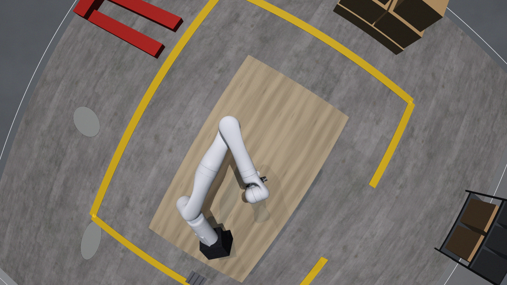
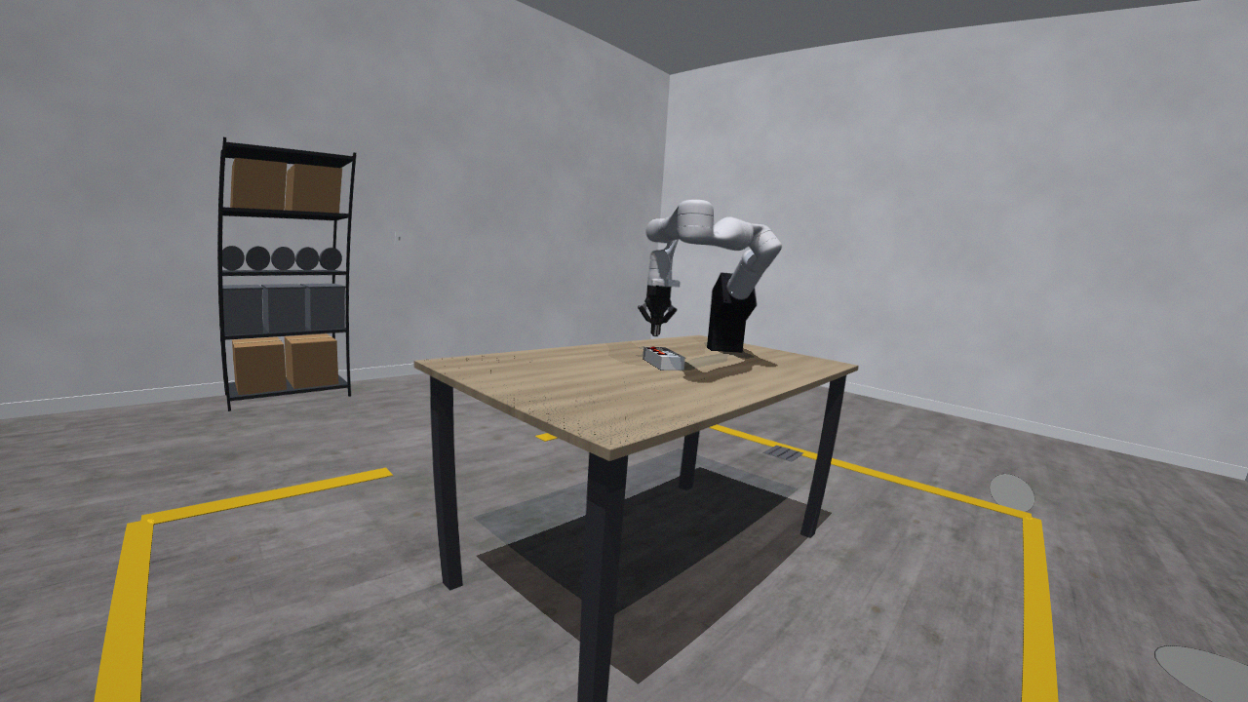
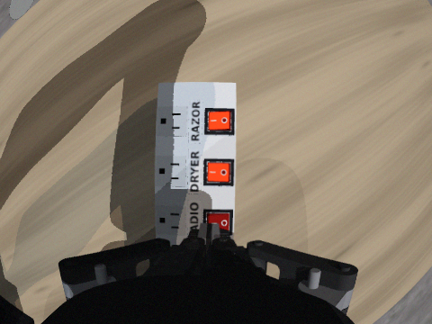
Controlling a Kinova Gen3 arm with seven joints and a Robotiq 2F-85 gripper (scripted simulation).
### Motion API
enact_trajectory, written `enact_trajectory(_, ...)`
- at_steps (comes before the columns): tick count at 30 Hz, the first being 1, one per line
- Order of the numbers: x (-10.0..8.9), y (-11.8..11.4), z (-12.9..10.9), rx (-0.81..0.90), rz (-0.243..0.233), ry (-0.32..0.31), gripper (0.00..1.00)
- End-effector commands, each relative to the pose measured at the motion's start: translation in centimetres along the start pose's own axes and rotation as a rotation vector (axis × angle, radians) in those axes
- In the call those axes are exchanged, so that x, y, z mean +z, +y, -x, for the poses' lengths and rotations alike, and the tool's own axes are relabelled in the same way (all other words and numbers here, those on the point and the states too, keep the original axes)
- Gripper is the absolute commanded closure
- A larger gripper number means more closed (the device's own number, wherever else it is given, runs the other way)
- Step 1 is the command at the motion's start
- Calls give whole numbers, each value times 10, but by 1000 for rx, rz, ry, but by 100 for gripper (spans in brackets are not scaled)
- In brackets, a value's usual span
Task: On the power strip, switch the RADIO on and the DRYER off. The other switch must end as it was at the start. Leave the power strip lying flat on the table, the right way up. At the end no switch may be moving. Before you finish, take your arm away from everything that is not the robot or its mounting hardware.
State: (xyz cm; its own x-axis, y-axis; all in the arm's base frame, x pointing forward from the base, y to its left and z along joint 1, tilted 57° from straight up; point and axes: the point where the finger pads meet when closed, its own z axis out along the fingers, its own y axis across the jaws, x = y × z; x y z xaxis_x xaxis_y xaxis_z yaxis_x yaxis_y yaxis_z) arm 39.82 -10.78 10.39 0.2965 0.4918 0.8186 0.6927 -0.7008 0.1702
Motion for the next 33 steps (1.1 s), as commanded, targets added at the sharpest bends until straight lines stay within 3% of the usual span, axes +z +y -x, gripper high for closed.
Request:
enact_trajectory(1, 3, 0, 0, 0, -2, 0, 100)
enact_trajectory(14, 20, 0, 0, 0, -2, 0, 100)
enact_trajectory(33, 29, 1, 0, 0, -2, 0, 100)
